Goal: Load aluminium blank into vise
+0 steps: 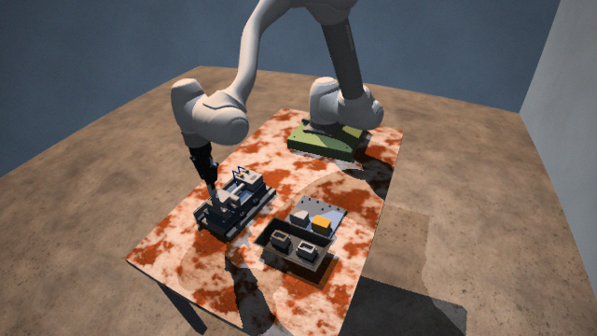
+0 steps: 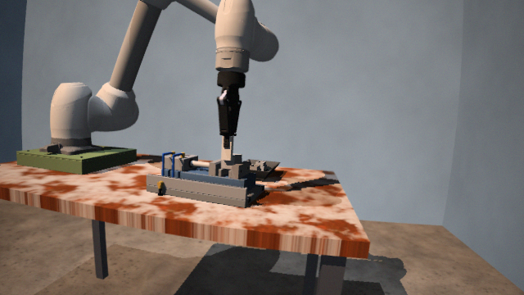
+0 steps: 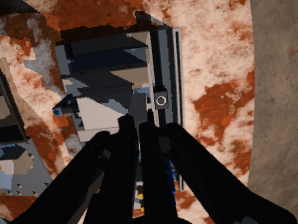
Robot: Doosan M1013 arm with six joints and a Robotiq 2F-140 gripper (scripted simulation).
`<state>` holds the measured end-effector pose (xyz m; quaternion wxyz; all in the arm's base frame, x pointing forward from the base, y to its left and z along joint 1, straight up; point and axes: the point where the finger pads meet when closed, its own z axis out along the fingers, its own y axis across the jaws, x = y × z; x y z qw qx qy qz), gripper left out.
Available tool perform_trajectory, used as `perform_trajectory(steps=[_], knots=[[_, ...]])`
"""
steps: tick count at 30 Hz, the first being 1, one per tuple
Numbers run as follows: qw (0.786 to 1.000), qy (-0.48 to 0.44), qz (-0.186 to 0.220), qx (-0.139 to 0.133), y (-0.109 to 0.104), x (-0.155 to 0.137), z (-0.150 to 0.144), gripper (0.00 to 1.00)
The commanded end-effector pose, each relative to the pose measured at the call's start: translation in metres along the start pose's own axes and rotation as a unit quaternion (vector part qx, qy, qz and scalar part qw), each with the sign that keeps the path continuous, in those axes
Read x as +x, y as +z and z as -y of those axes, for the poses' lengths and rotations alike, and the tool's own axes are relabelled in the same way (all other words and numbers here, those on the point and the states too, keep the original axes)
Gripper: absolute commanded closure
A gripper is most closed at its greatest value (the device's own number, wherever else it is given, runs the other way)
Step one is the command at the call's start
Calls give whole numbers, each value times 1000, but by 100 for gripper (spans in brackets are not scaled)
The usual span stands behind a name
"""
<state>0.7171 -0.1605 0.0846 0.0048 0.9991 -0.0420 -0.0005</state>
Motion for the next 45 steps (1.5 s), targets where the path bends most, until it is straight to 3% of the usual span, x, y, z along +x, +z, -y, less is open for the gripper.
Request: perform_trajectory(steps=[1,25,45], knots=[[1000,2,1,2,3,-1,-5,100],[1000,2,1,2,-2,-1,-9,100],[1000,2,1,2,-51,-1,-9,100]])
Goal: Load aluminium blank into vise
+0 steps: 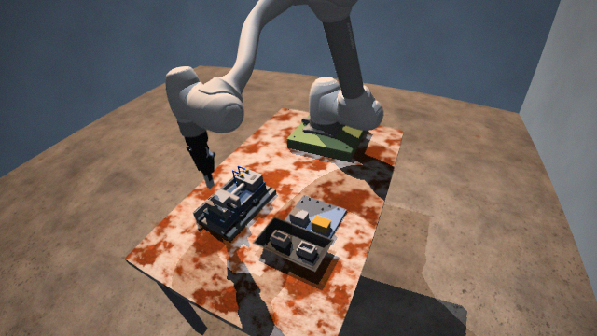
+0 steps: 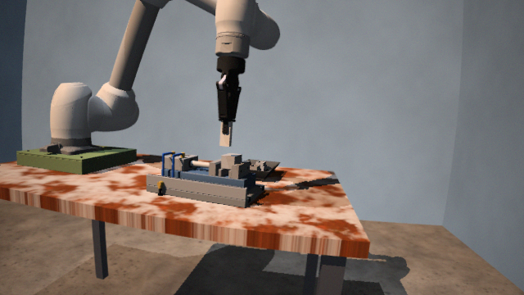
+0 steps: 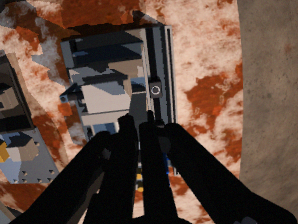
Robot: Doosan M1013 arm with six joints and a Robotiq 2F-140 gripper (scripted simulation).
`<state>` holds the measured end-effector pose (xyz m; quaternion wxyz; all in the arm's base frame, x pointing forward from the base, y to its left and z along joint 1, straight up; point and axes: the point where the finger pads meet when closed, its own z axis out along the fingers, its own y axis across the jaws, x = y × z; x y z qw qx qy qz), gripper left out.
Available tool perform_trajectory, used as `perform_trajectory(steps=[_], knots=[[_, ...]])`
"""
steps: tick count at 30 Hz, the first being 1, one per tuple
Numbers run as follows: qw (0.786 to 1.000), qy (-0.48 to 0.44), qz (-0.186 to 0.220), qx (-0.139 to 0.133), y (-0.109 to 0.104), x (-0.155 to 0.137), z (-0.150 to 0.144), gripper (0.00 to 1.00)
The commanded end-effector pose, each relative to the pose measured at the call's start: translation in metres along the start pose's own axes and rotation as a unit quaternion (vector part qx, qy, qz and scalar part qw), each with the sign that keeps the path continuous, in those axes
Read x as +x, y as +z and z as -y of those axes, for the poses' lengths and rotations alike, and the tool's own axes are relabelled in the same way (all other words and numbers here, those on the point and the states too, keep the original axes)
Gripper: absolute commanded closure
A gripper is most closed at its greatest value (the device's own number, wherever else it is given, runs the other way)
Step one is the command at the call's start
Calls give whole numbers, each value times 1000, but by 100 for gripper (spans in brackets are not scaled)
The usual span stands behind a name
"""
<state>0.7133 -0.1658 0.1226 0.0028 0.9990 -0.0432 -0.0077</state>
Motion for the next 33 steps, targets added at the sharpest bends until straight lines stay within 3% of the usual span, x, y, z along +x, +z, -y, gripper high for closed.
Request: perform_trajectory(steps=[1,12,33], knots=[[1000,1,-6,0,-16,2,-3,100],[1000,1,-6,0,-36,2,-3,100],[1000,1,-6,0,-37,2,-3,100]])
